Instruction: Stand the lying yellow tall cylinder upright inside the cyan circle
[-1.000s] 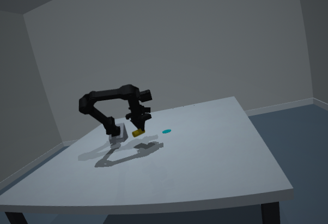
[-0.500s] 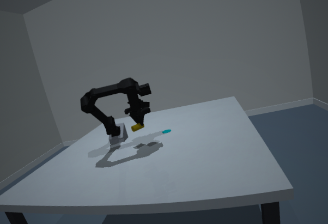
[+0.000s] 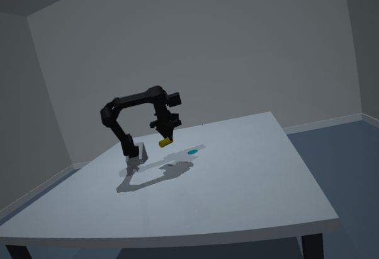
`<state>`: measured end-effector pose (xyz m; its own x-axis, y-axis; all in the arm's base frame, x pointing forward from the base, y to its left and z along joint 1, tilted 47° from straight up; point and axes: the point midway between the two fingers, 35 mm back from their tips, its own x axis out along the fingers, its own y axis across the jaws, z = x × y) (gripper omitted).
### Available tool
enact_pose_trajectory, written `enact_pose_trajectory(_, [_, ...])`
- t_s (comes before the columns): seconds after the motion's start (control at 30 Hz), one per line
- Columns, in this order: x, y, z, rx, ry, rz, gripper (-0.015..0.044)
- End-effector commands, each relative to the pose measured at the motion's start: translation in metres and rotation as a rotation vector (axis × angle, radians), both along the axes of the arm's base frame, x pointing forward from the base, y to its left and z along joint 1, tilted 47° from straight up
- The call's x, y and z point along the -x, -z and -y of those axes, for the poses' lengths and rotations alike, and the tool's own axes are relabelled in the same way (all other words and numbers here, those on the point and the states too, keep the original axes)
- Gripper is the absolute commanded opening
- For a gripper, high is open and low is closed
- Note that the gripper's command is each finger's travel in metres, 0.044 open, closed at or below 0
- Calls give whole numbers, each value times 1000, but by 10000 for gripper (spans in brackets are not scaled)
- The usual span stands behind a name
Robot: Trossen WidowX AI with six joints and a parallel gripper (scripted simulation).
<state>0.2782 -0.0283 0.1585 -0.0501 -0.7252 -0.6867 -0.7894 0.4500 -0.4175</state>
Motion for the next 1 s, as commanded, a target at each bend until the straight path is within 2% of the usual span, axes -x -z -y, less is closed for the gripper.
enact_pose_trajectory(0.0, [-8, 6, -9, -7, -10, -3, 105])
enact_pose_trajectory(0.97, [-51, 59, -69, -16, -94, -89, 105])
